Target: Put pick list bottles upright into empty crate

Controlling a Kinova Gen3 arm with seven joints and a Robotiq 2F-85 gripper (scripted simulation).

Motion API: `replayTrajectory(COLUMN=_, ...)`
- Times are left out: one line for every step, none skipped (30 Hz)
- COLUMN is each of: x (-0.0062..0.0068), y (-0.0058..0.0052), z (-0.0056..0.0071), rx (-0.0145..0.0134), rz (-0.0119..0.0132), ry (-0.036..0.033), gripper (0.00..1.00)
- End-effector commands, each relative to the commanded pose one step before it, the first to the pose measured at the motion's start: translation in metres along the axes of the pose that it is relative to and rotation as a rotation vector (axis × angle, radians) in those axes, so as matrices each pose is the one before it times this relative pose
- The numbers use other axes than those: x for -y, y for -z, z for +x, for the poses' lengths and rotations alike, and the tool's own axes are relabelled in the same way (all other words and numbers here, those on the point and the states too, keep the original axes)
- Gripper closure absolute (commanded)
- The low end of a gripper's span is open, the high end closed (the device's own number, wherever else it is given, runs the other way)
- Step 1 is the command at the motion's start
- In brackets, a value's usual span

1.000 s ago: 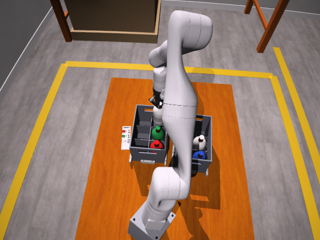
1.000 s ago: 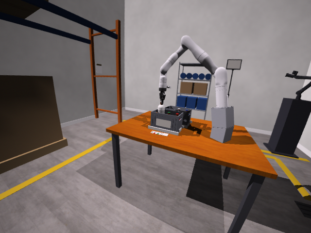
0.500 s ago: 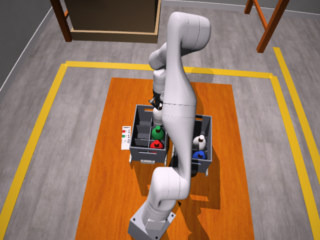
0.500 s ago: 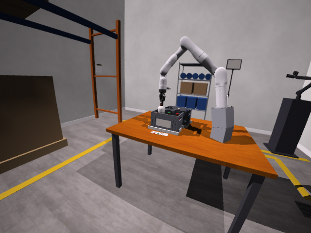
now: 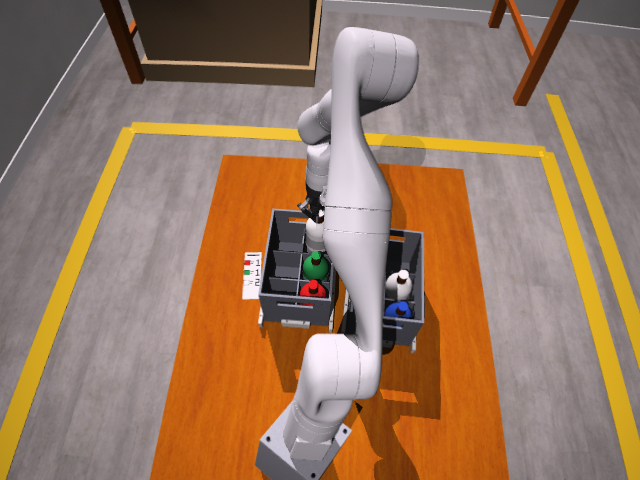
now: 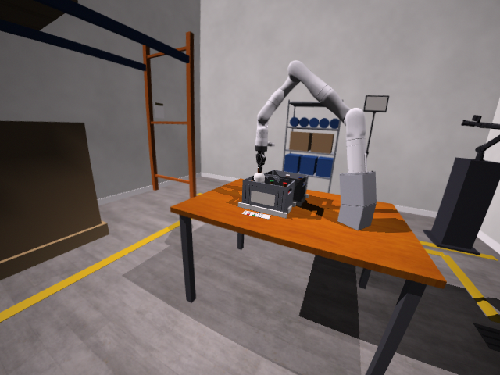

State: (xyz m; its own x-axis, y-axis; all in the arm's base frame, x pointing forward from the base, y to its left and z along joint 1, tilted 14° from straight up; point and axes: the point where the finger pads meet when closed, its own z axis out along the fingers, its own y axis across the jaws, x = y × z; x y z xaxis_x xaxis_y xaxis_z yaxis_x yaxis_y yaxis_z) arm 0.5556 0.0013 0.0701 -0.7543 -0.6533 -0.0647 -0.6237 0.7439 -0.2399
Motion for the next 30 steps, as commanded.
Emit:
replayTrajectory(x=0.00052, y=-0.00089, z=-0.00085, rx=0.00225, rz=0.00144, ry=-0.00008, gripper=0.90)
replayTrajectory(x=0.00000, y=-0.00099, z=0.00000, rx=0.00000, rz=0.00000, ry=0.00000, gripper=0.90)
replayTrajectory(x=0.00000, y=-0.00099, z=0.00001, rx=0.00000, rz=0.00000, ry=0.00000, gripper=0.90)
replayTrajectory(x=0.00000, y=-0.00100, z=0.00000, rx=0.00000, rz=0.00000, ry=0.00000, gripper=0.90)
replayTrajectory(x=0.00000, y=-0.00100, z=0.00000, rx=0.00000, rz=0.00000, ry=0.00000, gripper=0.90)
replayTrajectory(x=0.00000, y=-0.00100, z=0.00000, rx=0.00000, rz=0.00000, ry=0.00000, gripper=0.90)
replayTrajectory(x=0.00000, y=-0.00100, z=0.00000, rx=0.00000, rz=0.00000, ry=0.00000, gripper=0.90)
replayTrajectory(x=0.00000, y=-0.00100, z=0.00000, rx=0.00000, rz=0.00000, ry=0.00000, gripper=0.90)
replayTrajectory(x=0.00000, y=-0.00100, z=0.00000, rx=0.00000, rz=0.00000, ry=0.00000, gripper=0.90)
replayTrajectory(x=0.00000, y=-0.00100, z=0.00000, rx=0.00000, rz=0.00000, ry=0.00000, gripper=0.90)
replayTrajectory(x=0.00000, y=-0.00100, z=0.00000, rx=0.00000, rz=0.00000, ry=0.00000, gripper=0.90)
replayTrajectory(x=0.00000, y=-0.00100, z=0.00000, rx=0.00000, rz=0.00000, ry=0.00000, gripper=0.90)
replayTrajectory(x=0.00000, y=-0.00100, z=0.00000, rx=0.00000, rz=0.00000, ry=0.00000, gripper=0.90)
replayTrajectory(x=0.00000, y=-0.00100, z=0.00000, rx=0.00000, rz=0.00000, ry=0.00000, gripper=0.90)
replayTrajectory(x=0.00000, y=-0.00100, z=0.00000, rx=0.00000, rz=0.00000, ry=0.00000, gripper=0.90)
replayTrajectory(x=0.00000, y=0.00000, z=0.00000, rx=0.00000, rz=0.00000, ry=0.00000, gripper=0.90)
replayTrajectory(x=0.00000, y=0.00000, z=0.00000, rx=0.00000, rz=0.00000, ry=0.00000, gripper=0.90)
replayTrajectory(x=0.00000, y=-0.00103, z=-0.00001, rx=0.00001, rz=0.00001, ry=-0.00001, gripper=0.90)
replayTrajectory(x=0.00000, y=-0.00099, z=0.00000, rx=0.00000, rz=0.00000, ry=0.00000, gripper=0.90)
replayTrajectory(x=0.00000, y=-0.00099, z=0.00001, rx=0.00000, rz=0.00000, ry=0.00000, gripper=0.90)
replayTrajectory(x=0.00000, y=-0.00100, z=0.00000, rx=0.00000, rz=0.00000, ry=0.00000, gripper=0.90)
replayTrajectory(x=0.00000, y=-0.00100, z=0.00000, rx=0.00000, rz=0.00000, ry=0.00000, gripper=0.90)
replayTrajectory(x=0.00000, y=-0.00100, z=0.00000, rx=0.00000, rz=0.00000, ry=0.00000, gripper=0.90)
replayTrajectory(x=0.00000, y=-0.00100, z=0.00000, rx=0.00000, rz=0.00000, ry=0.00000, gripper=0.90)
replayTrajectory(x=0.00000, y=-0.00100, z=0.00000, rx=0.00000, rz=0.00000, ry=0.00000, gripper=0.90)
replayTrajectory(x=0.00000, y=-0.00100, z=0.00000, rx=0.00000, rz=0.00000, ry=0.00000, gripper=0.90)
replayTrajectory(x=0.00000, y=-0.00100, z=0.00000, rx=0.00000, rz=0.00000, ry=0.00000, gripper=0.90)
replayTrajectory(x=0.00000, y=-0.00100, z=0.00000, rx=0.00000, rz=0.00000, ry=0.00000, gripper=0.90)
replayTrajectory(x=0.00000, y=-0.00100, z=0.00000, rx=0.00000, rz=0.00000, ry=0.00000, gripper=0.90)
replayTrajectory(x=0.00000, y=-0.00100, z=0.00000, rx=0.00000, rz=0.00000, ry=0.00000, gripper=0.90)
